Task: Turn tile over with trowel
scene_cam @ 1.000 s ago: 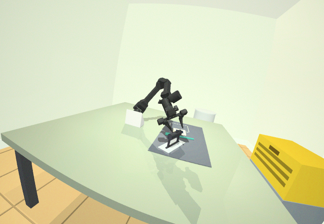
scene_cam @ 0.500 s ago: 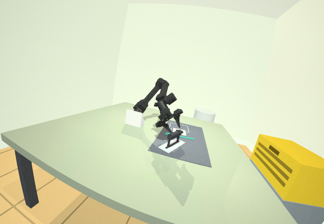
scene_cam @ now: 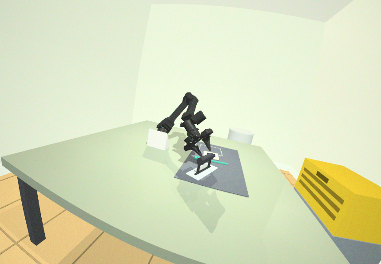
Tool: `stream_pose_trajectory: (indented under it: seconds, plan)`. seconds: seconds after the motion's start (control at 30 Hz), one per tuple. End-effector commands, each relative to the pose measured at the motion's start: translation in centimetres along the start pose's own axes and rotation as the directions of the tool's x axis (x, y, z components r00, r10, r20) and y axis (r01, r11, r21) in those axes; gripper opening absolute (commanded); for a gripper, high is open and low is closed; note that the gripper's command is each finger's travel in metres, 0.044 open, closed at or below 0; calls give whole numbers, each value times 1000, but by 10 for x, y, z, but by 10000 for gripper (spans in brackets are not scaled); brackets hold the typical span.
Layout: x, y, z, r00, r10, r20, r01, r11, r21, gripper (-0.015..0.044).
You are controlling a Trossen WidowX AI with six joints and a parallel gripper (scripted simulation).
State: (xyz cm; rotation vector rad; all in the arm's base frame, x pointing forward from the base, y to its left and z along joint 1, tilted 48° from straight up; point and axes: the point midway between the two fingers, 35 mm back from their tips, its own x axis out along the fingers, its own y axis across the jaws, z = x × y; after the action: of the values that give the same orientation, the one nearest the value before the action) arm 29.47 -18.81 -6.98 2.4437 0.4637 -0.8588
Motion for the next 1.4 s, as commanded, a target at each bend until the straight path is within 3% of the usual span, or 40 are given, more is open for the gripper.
stream_pose_trajectory:
  seconds: [0.0, 1.07, 1.23, 1.37]
  plan:
    - [7, -1, 1, 1000, -6, 2, 6, 1000, 7, 300]
    - [57, -3, 0, 1000, -4, -2, 4, 1000, 8, 300]
    - [57, -3, 0, 1000, -4, -2, 4, 1000, 8, 169]
    - [57, -3, 0, 1000, -4, -2, 4, 1000, 8, 142]
